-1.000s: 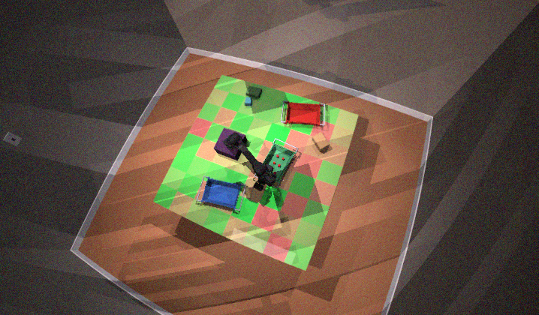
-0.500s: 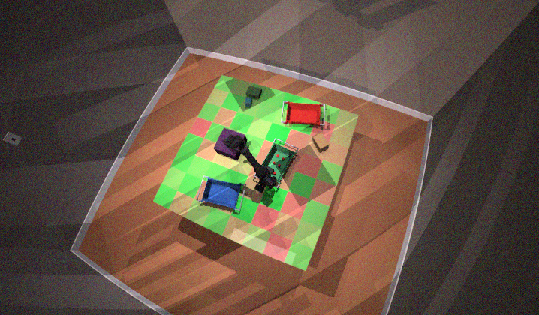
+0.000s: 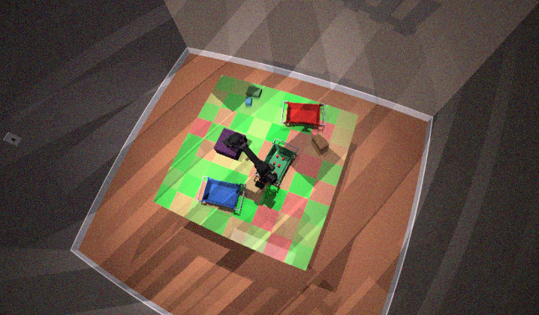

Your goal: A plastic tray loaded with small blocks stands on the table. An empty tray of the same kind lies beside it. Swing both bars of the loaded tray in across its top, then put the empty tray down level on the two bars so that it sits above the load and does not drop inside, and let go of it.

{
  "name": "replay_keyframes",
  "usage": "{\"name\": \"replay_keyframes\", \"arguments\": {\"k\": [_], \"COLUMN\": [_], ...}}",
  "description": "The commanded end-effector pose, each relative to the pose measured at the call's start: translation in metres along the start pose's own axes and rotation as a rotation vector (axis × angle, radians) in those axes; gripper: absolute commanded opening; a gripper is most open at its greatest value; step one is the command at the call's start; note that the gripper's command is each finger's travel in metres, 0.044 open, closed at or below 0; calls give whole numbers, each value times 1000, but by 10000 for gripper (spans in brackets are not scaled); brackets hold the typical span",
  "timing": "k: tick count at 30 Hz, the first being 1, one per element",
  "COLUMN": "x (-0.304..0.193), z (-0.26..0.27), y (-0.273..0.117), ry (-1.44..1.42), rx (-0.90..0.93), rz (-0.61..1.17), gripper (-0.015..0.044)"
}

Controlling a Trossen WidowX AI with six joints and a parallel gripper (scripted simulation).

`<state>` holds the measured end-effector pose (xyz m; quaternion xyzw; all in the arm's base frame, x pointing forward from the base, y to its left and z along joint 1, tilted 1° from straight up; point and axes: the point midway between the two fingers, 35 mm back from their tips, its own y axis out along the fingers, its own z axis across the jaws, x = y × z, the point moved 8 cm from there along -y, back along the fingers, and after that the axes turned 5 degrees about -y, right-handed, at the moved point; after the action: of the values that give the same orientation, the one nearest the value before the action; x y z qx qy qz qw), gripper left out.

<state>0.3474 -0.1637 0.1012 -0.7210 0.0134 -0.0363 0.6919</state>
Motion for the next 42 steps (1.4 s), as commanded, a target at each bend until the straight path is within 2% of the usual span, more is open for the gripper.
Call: {"name": "replay_keyframes", "arguments": {"k": [1,14,24,42], "x": [4,6,7,8], "z": [19,58,53,53], "y": [-4,16,-31,-24], "ry": [-16,-16,-16,-15], "rx": [23,26,26,30], "rz": [-11,-11,-11,-11], "gripper": [82,82,82,82]}}
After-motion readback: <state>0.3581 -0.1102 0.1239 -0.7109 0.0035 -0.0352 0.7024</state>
